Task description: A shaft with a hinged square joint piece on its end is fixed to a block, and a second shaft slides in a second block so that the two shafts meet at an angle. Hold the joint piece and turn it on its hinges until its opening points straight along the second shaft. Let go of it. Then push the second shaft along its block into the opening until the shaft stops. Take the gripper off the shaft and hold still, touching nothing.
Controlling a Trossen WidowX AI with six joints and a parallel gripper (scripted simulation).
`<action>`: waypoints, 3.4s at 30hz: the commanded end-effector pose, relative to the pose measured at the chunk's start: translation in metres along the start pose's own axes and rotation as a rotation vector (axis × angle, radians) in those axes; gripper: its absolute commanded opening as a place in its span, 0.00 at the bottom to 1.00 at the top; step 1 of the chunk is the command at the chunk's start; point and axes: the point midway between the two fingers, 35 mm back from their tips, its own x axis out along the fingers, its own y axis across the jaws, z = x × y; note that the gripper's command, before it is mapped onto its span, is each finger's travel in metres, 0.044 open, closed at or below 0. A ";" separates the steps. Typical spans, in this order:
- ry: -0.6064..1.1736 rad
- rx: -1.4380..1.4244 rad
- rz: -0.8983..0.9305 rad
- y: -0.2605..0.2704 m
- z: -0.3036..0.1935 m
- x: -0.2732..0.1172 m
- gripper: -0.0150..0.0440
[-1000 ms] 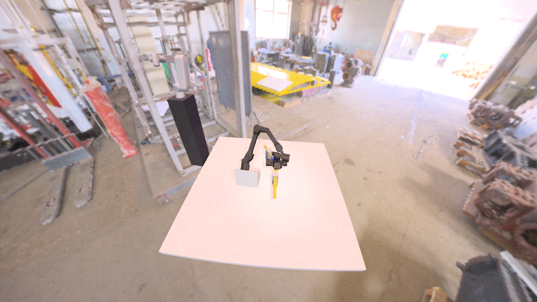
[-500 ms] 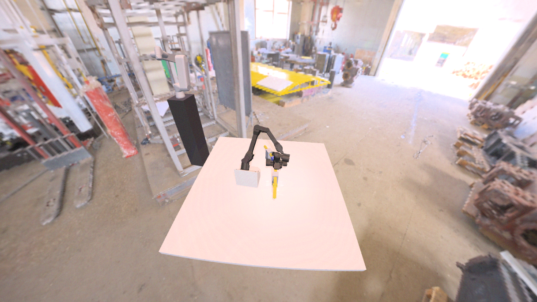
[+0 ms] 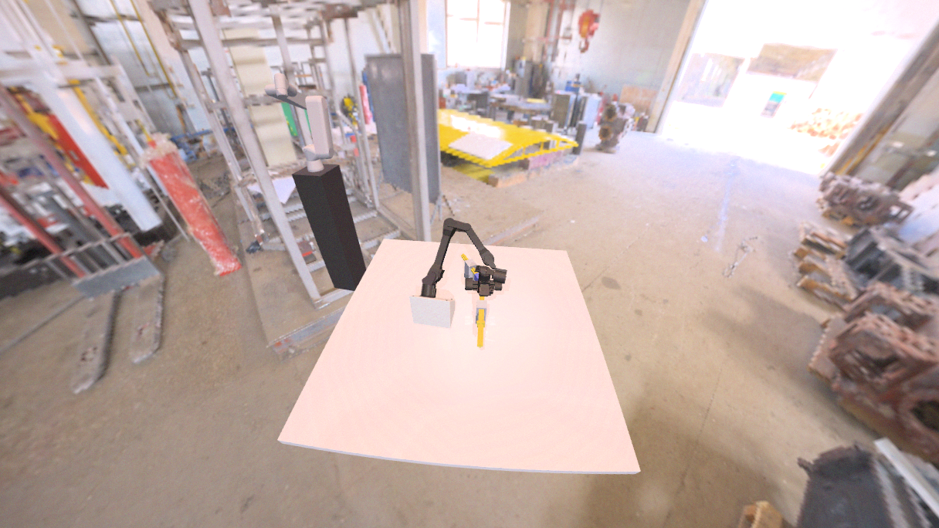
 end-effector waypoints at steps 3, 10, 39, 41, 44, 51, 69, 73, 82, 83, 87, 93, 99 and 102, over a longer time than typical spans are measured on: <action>0.000 0.000 0.000 0.000 0.000 0.000 0.25; 0.000 0.000 0.000 0.000 0.000 0.000 0.25; 0.000 0.000 0.000 0.000 0.000 0.000 1.00; -0.005 0.000 -0.001 0.000 0.000 0.000 1.00; -0.083 0.002 -0.017 -0.001 -0.001 -0.002 1.00; -0.319 0.006 -0.025 0.000 -0.006 -0.016 1.00; -0.453 -0.076 -0.025 0.002 -0.012 -0.036 1.00; -0.438 -0.207 -0.057 0.004 -0.013 -0.050 1.00; -0.393 -0.505 -0.114 0.006 -0.018 -0.082 1.00; -0.387 -0.538 -0.119 0.006 -0.018 -0.085 1.00; -0.365 -0.672 -0.135 0.006 -0.021 -0.100 1.00; -0.331 -0.874 -0.149 0.005 -0.026 -0.121 1.00; -0.300 -1.078 -0.151 0.003 -0.032 -0.142 1.00; -0.287 -1.181 -0.148 0.002 -0.035 -0.153 1.00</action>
